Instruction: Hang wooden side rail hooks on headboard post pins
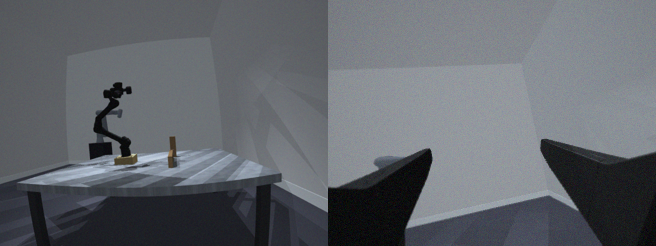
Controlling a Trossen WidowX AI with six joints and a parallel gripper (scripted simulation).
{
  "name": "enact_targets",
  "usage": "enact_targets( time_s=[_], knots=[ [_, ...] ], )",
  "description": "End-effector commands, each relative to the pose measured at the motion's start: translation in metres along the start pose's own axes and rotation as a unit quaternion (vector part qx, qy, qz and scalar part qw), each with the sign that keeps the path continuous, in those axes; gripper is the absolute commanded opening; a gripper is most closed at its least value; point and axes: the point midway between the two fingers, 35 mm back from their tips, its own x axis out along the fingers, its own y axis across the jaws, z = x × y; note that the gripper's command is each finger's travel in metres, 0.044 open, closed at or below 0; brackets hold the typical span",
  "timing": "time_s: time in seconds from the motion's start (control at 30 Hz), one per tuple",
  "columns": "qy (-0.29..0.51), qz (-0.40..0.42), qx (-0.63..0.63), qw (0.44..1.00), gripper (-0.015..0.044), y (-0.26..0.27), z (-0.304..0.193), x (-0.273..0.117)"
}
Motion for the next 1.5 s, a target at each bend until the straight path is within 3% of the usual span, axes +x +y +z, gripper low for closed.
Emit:
enact_targets(
  time_s=[0.0, 0.33, 0.73, 1.0, 1.27, 1.47],
  knots=[
    [-0.028, -0.03, 0.007, 0.999, 0.044, -0.066, -0.007, -0.001],
    [-0.052, -0.135, 0.01, 0.989, 0.044, -0.209, -0.071, -0.012],
    [0.025, -0.287, -0.006, 0.958, 0.044, -0.318, -0.219, -0.053],
    [0.145, -0.369, -0.032, 0.917, 0.044, -0.337, -0.332, -0.102],
    [0.31, -0.407, -0.068, 0.856, 0.044, -0.312, -0.429, -0.168],
    [0.342, -0.408, -0.075, 0.843, 0.044, -0.303, -0.443, -0.181]
  ],
)
